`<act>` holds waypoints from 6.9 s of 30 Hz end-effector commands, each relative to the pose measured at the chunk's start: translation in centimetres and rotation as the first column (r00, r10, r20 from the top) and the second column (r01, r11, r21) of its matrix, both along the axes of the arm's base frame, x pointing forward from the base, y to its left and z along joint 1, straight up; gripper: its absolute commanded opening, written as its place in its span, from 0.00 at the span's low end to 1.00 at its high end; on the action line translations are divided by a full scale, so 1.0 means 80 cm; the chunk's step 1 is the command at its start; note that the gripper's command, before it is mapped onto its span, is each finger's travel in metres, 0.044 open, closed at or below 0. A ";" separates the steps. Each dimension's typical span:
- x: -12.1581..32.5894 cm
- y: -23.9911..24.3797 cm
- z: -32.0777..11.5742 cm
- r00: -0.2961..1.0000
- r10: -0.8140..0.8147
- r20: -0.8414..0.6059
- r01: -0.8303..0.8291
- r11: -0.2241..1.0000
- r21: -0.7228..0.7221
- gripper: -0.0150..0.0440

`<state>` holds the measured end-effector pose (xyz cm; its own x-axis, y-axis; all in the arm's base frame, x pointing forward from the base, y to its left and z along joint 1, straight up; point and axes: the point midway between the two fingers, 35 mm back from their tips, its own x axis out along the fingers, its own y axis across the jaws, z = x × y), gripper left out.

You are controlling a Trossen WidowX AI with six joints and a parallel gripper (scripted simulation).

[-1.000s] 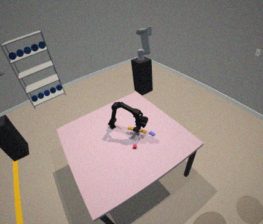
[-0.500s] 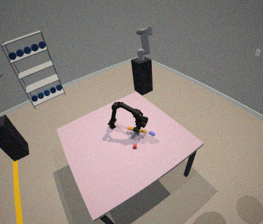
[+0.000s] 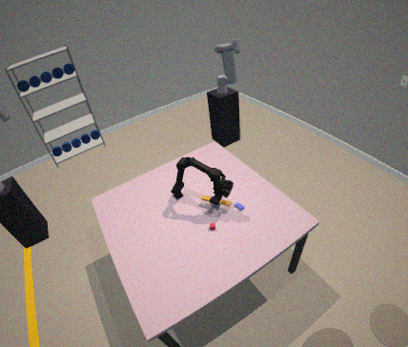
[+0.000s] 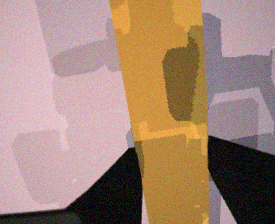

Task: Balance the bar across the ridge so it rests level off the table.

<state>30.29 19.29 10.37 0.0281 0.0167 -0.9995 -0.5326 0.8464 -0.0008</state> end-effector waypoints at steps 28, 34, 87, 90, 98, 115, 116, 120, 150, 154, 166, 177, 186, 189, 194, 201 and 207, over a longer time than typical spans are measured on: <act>0.000 0.000 -0.004 1.000 -0.004 0.000 0.004 1.000 0.001 0.25; 0.000 0.000 -0.005 1.000 -0.004 0.000 0.004 1.000 0.001 0.25; 0.001 0.001 -0.003 1.000 -0.001 0.003 0.001 1.000 0.003 0.25; 0.001 0.001 -0.003 1.000 -0.001 0.003 0.001 1.000 0.003 0.25; 0.001 0.001 -0.003 1.000 -0.001 0.003 0.001 1.000 0.003 0.25; 0.001 0.001 -0.003 1.000 -0.001 0.003 0.001 1.000 0.003 0.54; 0.001 0.001 -0.003 1.000 -0.001 0.003 0.001 1.000 0.003 0.54; 0.001 0.001 -0.003 1.000 -0.001 0.003 0.001 1.000 0.003 0.54; 0.001 0.001 -0.003 1.000 -0.001 0.003 0.001 1.000 0.003 0.55; 0.001 0.001 -0.003 1.000 -0.001 0.003 0.001 1.000 0.003 0.57; 0.001 0.001 -0.003 1.000 -0.001 0.003 0.001 1.000 0.003 0.75; 0.003 0.002 0.017 1.000 -0.001 0.003 0.001 1.000 0.003 1.00; -0.003 -0.002 0.122 1.000 -0.001 0.003 0.001 1.000 0.003 1.00; -0.003 -0.002 0.122 1.000 -0.001 0.003 0.001 1.000 0.003 1.00; -0.003 -0.002 0.122 1.000 -0.001 0.003 0.001 1.000 0.003 1.00; -0.003 -0.002 0.122 1.000 -0.001 0.003 0.001 1.000 0.003 1.00; -0.003 -0.002 0.122 1.000 -0.001 0.003 0.001 1.000 0.003 1.00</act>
